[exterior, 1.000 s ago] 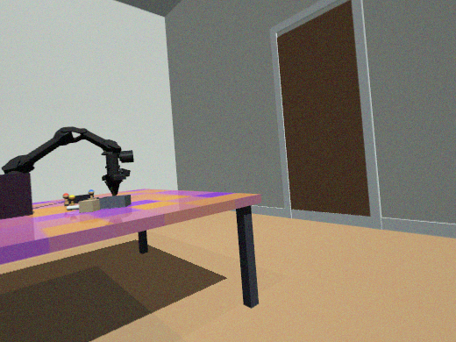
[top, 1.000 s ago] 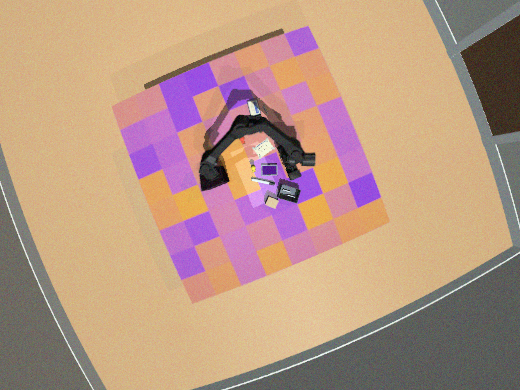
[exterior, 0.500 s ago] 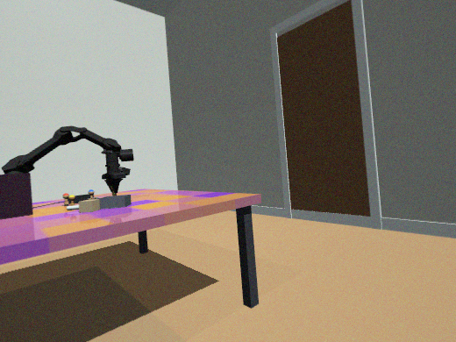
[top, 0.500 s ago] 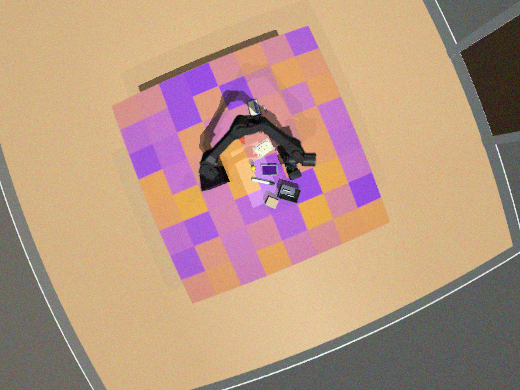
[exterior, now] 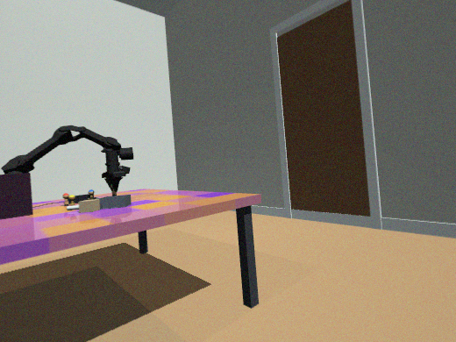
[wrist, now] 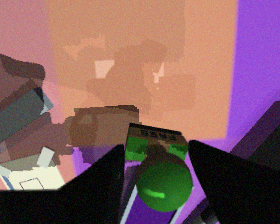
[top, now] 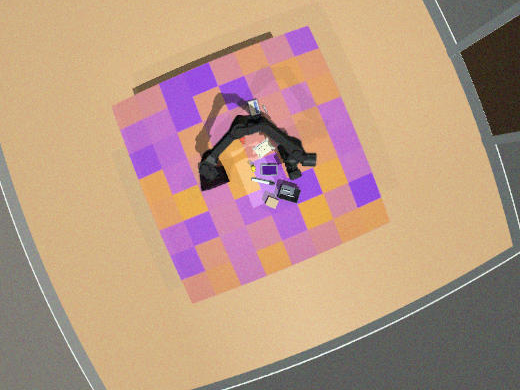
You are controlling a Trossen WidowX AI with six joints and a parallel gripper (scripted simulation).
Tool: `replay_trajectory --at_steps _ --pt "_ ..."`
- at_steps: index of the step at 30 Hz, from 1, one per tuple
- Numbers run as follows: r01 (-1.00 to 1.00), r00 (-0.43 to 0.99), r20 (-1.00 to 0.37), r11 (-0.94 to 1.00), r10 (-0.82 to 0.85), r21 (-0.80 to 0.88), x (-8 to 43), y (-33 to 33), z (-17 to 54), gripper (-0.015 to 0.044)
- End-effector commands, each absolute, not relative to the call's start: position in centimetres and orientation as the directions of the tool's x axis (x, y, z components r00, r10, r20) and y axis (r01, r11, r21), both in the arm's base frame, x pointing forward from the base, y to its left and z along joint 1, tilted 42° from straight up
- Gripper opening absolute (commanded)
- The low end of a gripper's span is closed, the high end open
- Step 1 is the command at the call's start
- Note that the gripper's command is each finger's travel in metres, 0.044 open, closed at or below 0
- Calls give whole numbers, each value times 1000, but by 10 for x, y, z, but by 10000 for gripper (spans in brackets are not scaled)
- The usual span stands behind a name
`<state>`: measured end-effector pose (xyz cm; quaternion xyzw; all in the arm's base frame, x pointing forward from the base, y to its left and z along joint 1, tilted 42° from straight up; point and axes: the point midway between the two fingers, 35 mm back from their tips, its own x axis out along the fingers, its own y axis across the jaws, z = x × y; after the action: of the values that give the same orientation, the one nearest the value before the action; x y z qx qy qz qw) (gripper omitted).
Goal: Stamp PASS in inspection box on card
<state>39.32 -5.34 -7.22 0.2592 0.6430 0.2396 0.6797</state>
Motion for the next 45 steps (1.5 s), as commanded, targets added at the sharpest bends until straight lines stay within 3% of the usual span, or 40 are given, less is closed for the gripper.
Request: replay_trajectory --at_steps 1,45 --pt "1 61 -753 754 655 656 395 -56 -70 0" --pt "1 60 -753 755 655 656 392 -70 -53 0"
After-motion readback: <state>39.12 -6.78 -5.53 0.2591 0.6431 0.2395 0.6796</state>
